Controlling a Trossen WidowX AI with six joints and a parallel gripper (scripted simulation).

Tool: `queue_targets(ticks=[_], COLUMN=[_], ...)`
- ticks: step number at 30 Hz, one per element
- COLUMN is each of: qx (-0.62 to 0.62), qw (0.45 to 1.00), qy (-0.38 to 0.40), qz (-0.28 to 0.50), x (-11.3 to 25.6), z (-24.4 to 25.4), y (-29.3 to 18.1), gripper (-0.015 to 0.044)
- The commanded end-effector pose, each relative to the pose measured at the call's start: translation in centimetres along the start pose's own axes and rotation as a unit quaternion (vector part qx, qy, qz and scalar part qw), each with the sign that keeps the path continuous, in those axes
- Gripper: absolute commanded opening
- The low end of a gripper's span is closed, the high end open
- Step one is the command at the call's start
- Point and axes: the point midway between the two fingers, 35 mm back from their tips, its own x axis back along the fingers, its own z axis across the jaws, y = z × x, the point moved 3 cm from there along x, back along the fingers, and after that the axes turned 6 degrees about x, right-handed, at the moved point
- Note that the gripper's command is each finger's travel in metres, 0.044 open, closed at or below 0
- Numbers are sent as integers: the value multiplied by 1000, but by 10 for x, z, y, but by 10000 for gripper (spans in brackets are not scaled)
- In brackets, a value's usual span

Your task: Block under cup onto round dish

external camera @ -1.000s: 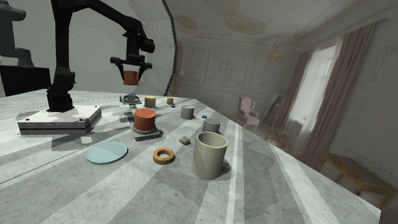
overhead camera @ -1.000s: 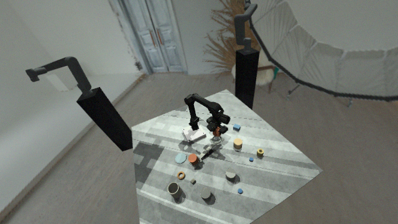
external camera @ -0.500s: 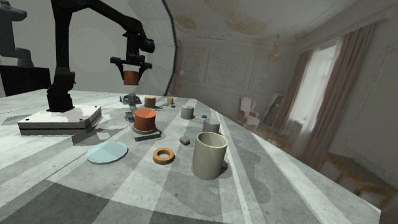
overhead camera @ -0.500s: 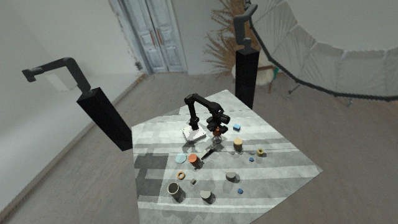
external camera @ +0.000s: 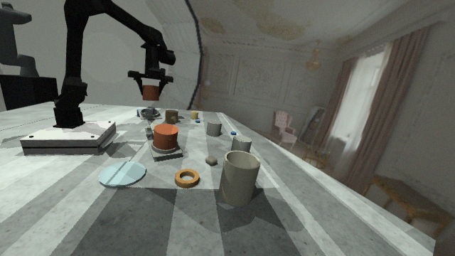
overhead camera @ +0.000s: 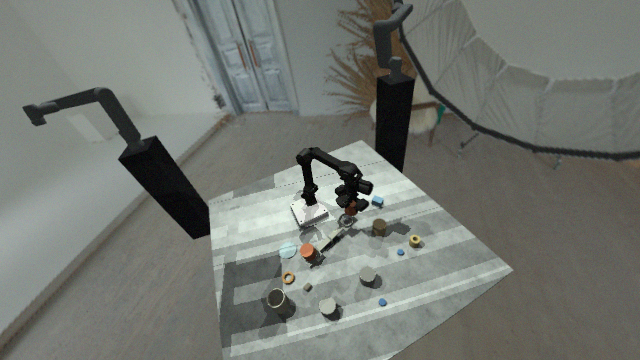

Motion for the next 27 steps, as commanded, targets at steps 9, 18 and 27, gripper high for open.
queue_targets(ticks=[9,18,27], qx=[-2,-2,-2], qw=[1000,1000,1000], qy=[0,1,1], qz=[3,6,6], x=[-46,-71,-104], z=[8,3,4], y=[-64,-99,-99], gripper=[0,0,0])
